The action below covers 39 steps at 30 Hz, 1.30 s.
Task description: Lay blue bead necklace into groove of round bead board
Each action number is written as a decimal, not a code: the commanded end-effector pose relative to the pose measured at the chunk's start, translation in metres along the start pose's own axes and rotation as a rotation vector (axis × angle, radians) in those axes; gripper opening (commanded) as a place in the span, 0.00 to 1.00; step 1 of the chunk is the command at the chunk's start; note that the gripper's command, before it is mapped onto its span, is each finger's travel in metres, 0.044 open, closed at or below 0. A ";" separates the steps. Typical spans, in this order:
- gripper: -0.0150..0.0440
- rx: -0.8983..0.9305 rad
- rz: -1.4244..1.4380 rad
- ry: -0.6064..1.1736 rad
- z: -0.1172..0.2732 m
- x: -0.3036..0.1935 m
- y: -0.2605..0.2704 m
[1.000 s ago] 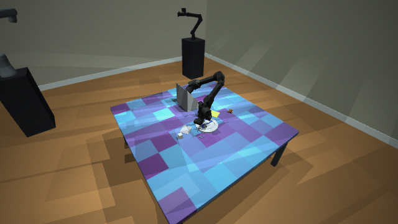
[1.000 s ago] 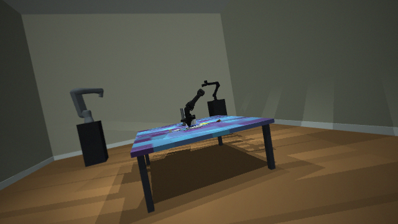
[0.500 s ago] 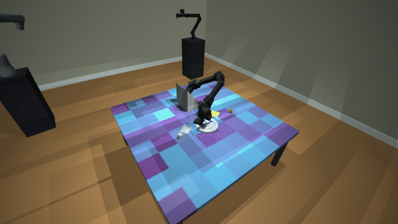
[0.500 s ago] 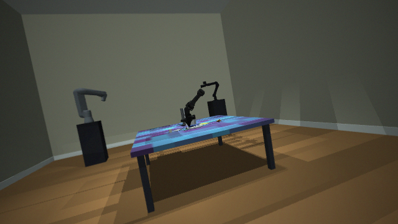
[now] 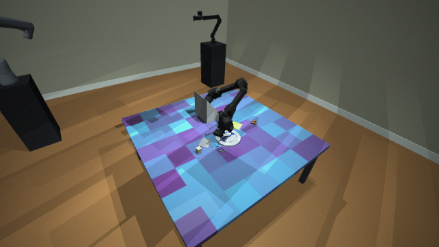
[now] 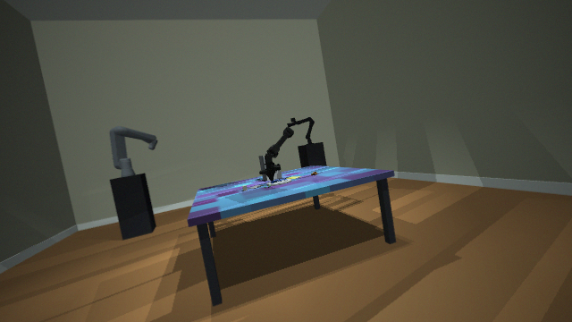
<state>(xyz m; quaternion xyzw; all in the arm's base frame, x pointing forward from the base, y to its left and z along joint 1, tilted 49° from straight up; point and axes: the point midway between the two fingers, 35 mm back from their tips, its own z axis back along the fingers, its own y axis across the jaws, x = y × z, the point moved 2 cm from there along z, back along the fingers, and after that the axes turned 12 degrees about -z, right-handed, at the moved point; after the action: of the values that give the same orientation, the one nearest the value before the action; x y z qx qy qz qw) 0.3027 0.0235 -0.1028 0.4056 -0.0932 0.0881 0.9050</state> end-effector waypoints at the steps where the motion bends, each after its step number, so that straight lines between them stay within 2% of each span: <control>1: 0.25 0.002 0.006 0.000 0.004 0.001 0.001; 28: 0.25 0.002 0.007 0.000 -0.011 -0.001 -0.013; 39: 0.74 -0.001 0.013 -0.003 -0.007 0.001 -0.013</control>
<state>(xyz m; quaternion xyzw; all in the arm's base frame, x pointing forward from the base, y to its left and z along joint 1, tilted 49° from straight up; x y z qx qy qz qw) 0.3070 0.0201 -0.1168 0.4048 -0.0973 0.0927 0.9045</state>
